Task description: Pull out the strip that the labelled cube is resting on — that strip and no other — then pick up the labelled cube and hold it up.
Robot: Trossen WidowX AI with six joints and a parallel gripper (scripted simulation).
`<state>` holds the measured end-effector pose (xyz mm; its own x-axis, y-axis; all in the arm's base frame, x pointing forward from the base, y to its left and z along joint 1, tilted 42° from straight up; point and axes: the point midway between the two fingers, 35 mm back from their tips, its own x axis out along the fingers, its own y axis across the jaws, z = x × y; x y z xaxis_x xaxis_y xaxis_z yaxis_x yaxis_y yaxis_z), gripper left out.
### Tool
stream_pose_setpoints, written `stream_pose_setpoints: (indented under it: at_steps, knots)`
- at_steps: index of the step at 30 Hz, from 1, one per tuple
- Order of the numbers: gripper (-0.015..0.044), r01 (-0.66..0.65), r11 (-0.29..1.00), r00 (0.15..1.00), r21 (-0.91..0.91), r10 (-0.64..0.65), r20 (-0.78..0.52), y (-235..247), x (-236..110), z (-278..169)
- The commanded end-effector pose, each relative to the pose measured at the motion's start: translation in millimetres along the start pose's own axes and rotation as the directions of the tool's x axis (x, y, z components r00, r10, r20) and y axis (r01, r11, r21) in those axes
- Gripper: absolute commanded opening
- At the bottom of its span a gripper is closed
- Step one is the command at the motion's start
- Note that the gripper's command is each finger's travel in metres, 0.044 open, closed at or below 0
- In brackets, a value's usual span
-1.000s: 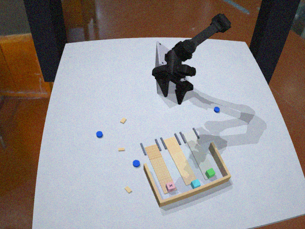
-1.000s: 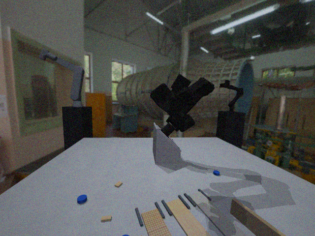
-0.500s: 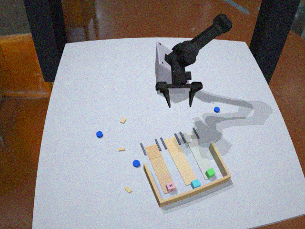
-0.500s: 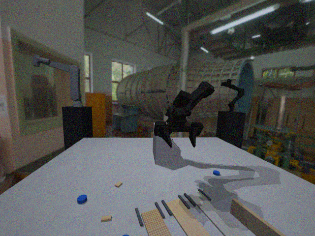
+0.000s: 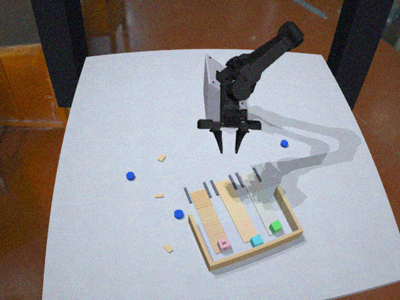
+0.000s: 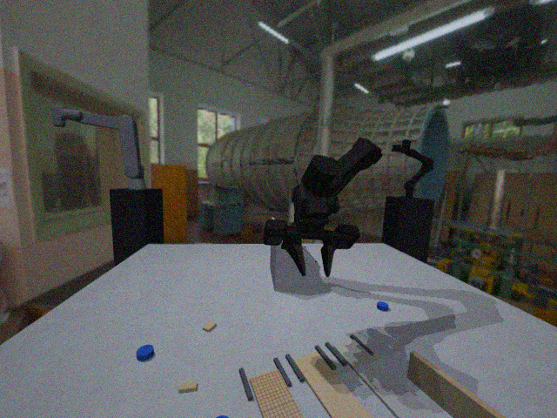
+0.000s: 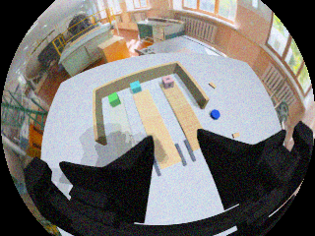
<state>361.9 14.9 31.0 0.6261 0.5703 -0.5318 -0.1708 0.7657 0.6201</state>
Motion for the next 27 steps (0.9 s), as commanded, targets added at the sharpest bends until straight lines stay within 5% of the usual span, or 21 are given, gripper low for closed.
stream_pose_setpoints:
  at_steps: [1,6,20,27]
  knots:
    - [0.0111,0.013,0.999,0.994,-0.038,-0.017,-0.109,-16,23,6]
    - [0.0000,-0.001,0.996,0.964,-0.089,-0.022,-0.265,-35,53,8]
    - [0.0000,-0.202,0.966,0.746,-0.159,0.046,-0.665,-68,114,-20]
    - [0.0000,-0.233,0.960,0.712,-0.155,0.060,-0.700,-71,119,-26]
